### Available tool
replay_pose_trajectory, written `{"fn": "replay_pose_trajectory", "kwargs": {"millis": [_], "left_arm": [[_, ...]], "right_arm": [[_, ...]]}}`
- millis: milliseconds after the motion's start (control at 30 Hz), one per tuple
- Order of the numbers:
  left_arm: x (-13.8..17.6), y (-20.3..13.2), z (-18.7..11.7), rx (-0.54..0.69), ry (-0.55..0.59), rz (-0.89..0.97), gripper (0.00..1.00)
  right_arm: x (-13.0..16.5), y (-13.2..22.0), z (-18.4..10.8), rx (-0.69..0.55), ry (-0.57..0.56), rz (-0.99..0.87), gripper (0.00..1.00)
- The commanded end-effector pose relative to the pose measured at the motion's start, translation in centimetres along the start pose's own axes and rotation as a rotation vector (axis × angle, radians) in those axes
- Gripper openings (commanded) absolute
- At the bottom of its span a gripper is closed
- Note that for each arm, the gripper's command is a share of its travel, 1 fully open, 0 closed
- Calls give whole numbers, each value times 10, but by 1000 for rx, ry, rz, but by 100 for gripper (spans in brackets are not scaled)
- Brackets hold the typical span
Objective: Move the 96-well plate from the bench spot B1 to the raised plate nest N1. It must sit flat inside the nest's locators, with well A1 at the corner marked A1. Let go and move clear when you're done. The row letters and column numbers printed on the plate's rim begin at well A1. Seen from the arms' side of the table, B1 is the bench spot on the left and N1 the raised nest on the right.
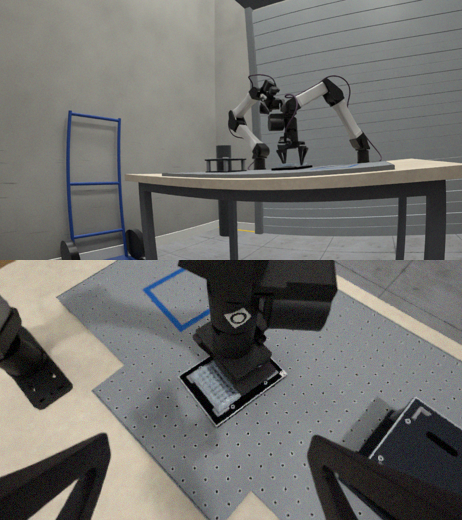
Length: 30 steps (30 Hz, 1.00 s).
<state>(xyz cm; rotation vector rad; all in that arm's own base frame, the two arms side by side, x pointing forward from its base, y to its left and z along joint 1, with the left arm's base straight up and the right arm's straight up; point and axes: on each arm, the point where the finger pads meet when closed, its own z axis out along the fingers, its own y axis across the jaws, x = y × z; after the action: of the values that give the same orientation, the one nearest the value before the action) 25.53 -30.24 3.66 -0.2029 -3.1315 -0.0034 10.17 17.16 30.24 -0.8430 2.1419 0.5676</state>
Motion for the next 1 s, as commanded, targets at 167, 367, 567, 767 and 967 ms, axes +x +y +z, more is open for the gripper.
{"fn": "replay_pose_trajectory", "kwargs": {"millis": [167, 367, 567, 767, 967], "left_arm": [[-8, -1, -47, 47, -52, 3, 100], [-8, 0, -61, 56, -65, 1, 100], [-5, 4, -95, 48, -73, 22, 100], [1, 6, -118, 84, -156, 120, 100], [10, 14, -146, 124, -262, 222, 100]], "right_arm": [[-1, -1, 0, 13, 8, 7, 100], [5, -1, 7, 12, 26, -1, 100], [2, -1, 7, 5, 12, 2, 100], [2, -1, 6, 6, 15, 1, 100], [2, -2, 5, 10, 11, 6, 100]]}}
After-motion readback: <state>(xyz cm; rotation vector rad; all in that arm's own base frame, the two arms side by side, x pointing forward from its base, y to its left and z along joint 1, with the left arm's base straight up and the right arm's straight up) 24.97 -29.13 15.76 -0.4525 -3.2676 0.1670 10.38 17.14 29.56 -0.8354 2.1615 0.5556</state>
